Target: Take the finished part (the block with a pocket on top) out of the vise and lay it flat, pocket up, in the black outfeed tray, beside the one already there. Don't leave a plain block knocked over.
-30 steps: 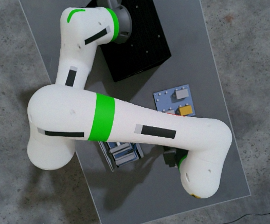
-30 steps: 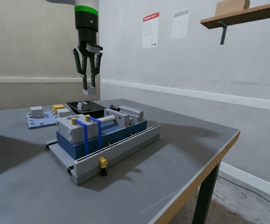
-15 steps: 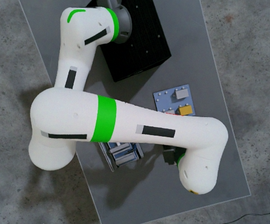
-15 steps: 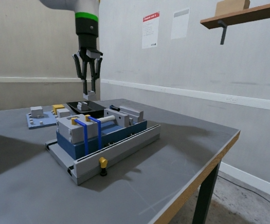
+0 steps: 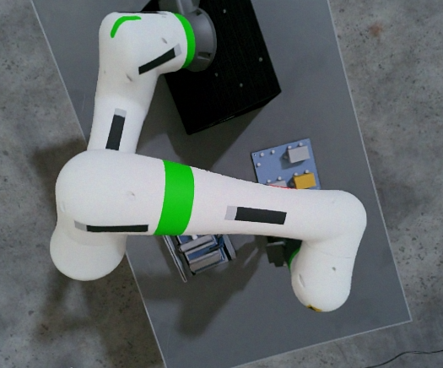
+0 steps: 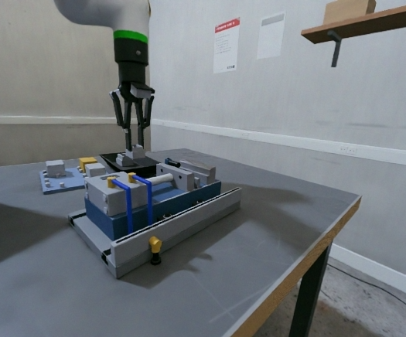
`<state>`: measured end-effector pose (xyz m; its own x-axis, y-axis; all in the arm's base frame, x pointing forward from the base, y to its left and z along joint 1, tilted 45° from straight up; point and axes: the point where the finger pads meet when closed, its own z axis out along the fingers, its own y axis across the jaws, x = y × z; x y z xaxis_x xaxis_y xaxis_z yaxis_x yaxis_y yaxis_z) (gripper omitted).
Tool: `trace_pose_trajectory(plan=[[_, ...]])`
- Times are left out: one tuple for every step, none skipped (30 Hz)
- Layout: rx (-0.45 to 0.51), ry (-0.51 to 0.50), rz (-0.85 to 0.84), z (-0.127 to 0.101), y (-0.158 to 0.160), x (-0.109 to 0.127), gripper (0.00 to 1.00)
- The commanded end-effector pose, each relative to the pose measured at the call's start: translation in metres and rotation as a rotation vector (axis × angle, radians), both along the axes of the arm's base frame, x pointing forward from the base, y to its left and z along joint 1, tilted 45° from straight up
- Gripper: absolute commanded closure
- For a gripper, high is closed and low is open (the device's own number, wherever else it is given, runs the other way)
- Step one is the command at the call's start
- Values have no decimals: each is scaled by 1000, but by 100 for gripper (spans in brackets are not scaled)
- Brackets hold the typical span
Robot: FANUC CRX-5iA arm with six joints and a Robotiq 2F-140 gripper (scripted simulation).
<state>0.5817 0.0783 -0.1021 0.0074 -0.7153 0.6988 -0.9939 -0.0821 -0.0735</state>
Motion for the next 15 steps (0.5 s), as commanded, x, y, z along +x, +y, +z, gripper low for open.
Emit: trace_pose_trajectory(plan=[[1,-1,2,-3,-2,1,90],[1,-1,2,-4,-3,1,90],[1,-1,2,-5,-5,2,90],[1,-1,2,-7,-6,2,90],[1,-1,2,-8,-7,2,90],[1,-1,2,-9,-8,2,90],[1,-1,2,-10,-9,2,90],[1,-1,2,-11,-11,3,90],[1,-1,2,-12,-12,3,90],[1,-1,2,-14,-13,3,90],[1,-1,2,-15,-14,3,90],[1,-1,2,-16,-15,3,90],[1,-1,2,-16,-15,3,90],[1,-1,2,-16,-15,3,90],[1,-1,2,-16,-15,3,90]])
